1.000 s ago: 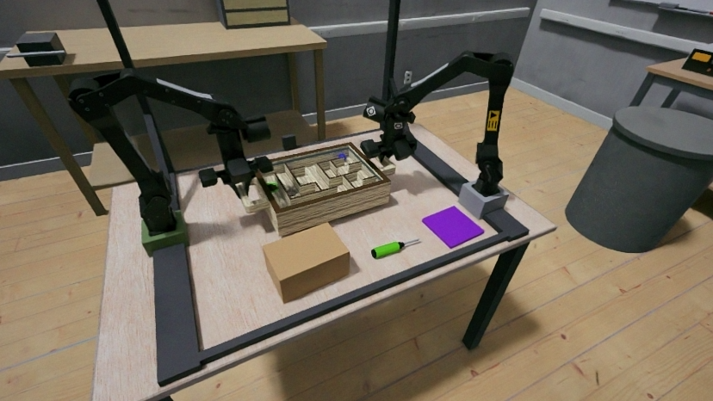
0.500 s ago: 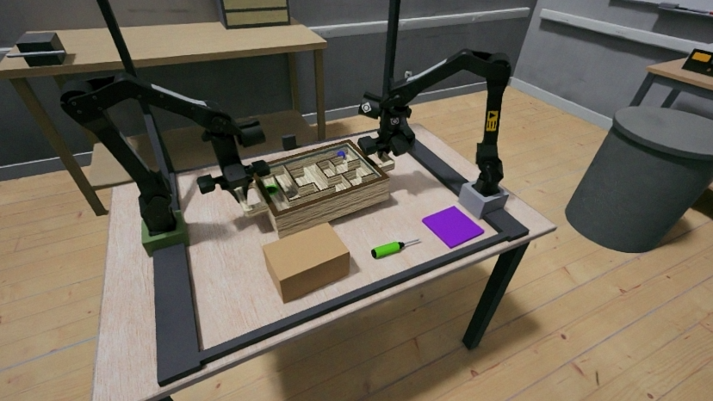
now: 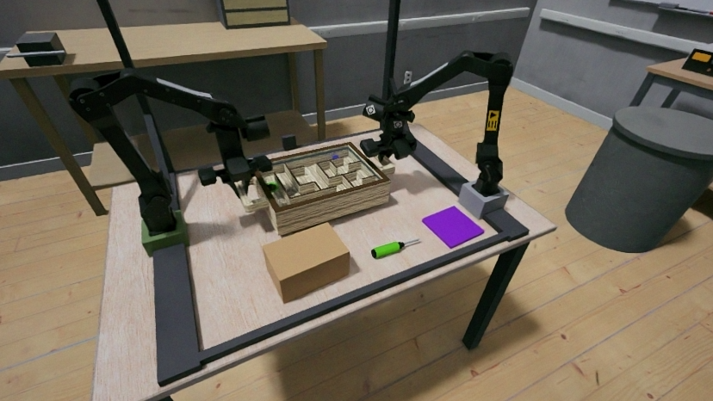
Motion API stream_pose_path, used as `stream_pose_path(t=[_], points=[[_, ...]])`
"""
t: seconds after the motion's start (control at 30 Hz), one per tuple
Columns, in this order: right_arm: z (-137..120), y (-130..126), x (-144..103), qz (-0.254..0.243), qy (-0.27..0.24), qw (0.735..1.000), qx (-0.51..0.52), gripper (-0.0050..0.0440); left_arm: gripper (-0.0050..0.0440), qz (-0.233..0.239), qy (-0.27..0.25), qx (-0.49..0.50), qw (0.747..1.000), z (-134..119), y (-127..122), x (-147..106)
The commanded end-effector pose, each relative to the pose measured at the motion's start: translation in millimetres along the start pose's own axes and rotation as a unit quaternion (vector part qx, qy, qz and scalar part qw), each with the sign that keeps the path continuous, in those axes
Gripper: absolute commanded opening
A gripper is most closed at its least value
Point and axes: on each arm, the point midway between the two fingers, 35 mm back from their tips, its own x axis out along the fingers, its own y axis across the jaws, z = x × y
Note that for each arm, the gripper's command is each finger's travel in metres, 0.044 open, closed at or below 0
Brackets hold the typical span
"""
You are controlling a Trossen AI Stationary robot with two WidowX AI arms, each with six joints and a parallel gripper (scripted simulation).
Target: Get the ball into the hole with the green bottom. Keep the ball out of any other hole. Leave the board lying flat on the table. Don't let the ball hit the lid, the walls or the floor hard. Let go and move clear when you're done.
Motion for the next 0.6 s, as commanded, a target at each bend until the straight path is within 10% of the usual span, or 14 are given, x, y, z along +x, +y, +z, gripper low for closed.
stream_pose_path(t=[0.0, 0.57], points=[[-1.2, 0.6, -3.6, 0.025, -0.024, 0.999, 0.003, -0.0050, -0.0050, 0.003, 0.005, 0.005, 1.000, -20.0, -3.2, -16.8], [0.1, 5.8, -1.8, 0.043, -0.010, 0.999, 0.005, -0.0050, -0.0050, 0.016, 0.016, 0.001, 1.000, -14.2, -0.3, -21.8]])
